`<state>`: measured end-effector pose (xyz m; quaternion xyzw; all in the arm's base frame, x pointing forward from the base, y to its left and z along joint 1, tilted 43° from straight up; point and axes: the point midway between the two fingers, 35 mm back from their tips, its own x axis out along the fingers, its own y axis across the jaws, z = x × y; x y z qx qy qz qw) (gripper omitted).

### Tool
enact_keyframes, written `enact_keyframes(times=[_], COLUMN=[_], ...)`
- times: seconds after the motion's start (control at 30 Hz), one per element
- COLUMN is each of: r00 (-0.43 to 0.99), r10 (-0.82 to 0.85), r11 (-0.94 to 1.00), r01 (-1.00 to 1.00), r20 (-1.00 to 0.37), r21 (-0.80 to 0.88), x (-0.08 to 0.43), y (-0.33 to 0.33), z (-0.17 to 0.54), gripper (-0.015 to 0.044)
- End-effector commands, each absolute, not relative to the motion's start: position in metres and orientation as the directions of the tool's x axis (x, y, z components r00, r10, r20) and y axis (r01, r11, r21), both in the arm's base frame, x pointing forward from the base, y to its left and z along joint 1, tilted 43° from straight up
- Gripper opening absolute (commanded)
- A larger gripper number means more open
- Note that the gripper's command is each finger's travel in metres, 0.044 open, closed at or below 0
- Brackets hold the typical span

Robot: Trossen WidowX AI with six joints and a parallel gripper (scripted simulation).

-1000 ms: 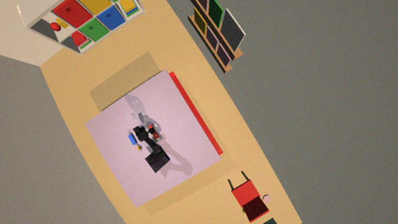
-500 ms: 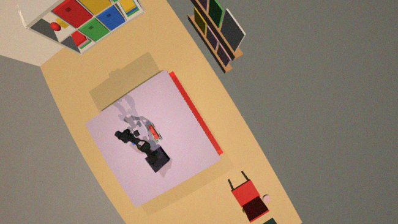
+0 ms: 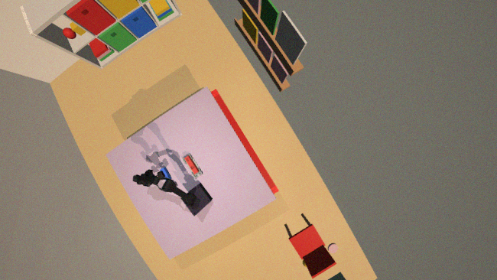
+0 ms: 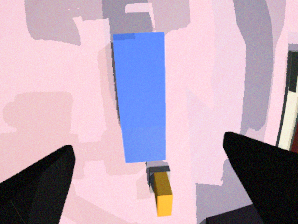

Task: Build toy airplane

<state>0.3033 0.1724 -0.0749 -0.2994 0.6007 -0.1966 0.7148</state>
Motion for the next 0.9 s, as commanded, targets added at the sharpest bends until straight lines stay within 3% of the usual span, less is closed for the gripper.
enact_keyframes(times=[0.0,0.87], r00=[0.198,0.198], r10=[-0.641,-0.643], r11=[0.745,0.744], r01=[-0.073,-0.071], r20=[-0.742,-0.740], r21=[-0.663,-0.665], x=[0.309,0.320], y=[0.160,0.122], z=[-0.091,-0.134], gripper=[0.0440,0.0440])
